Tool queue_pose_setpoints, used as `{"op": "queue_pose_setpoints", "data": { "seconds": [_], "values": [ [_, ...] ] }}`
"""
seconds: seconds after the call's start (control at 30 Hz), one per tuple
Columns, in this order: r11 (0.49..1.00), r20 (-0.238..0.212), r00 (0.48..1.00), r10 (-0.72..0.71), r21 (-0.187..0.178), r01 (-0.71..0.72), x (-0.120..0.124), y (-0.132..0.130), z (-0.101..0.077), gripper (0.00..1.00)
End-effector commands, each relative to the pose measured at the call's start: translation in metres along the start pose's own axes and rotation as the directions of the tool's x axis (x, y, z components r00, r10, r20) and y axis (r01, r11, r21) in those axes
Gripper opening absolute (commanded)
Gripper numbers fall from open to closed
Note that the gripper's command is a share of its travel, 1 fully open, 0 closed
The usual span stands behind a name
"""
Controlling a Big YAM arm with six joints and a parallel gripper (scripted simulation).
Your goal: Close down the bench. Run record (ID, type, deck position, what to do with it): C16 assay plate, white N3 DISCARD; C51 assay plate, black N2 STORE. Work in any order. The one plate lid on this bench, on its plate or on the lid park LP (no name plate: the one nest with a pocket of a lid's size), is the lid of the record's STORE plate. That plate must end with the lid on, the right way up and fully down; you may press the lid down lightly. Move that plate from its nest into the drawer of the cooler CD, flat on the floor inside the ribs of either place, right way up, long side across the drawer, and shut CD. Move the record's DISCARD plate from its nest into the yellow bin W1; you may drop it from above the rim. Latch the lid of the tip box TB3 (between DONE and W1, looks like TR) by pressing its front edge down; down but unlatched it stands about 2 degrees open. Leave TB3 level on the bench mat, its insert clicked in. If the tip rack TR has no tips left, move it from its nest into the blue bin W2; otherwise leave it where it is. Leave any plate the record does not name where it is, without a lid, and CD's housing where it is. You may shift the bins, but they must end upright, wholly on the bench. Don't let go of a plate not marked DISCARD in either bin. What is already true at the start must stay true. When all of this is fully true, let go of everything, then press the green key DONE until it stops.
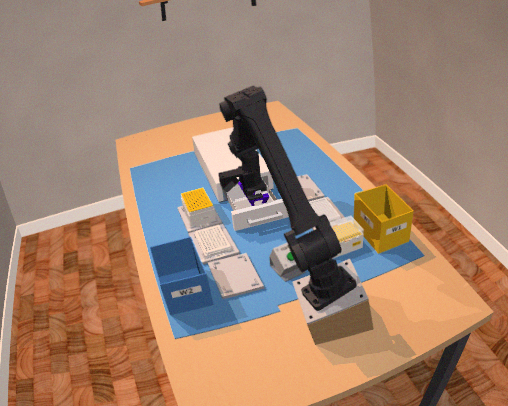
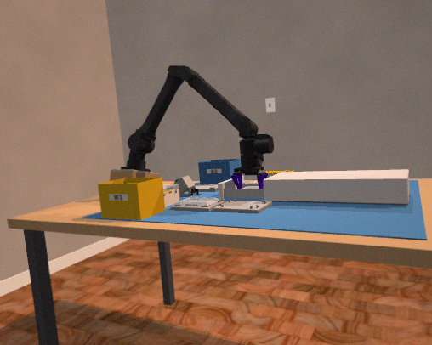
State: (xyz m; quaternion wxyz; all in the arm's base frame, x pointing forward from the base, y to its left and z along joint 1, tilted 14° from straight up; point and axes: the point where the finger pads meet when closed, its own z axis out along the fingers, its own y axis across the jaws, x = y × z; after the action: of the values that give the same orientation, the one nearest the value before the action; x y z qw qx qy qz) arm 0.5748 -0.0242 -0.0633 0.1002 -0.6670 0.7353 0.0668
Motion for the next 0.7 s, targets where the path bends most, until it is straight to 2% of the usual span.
{"op": "queue_pose_setpoints", "data": {
  "seconds": [0.0, 0.03, 0.07, 0.43, 0.47, 0.67],
  "values": [
    [0.999, 0.0, 1.0, -0.01, 0.038, 0.01, -0.006, -0.019, -0.005, 0.0],
    [0.999, 0.001, 1.0, -0.01, 0.037, 0.01, -0.006, -0.019, -0.003, 0.0],
    [0.999, 0.001, 1.0, -0.007, 0.042, 0.007, -0.003, -0.017, -0.015, 0.0],
    [0.999, 0.001, 1.0, -0.007, 0.042, 0.007, -0.003, -0.016, -0.015, 0.0],
    [1.0, 0.001, 1.0, -0.009, 0.028, 0.009, -0.007, -0.012, -0.002, 0.0],
    [1.0, 0.001, 1.0, -0.009, 0.022, 0.009, -0.007, -0.007, -0.002, 0.0]
  ]
}}
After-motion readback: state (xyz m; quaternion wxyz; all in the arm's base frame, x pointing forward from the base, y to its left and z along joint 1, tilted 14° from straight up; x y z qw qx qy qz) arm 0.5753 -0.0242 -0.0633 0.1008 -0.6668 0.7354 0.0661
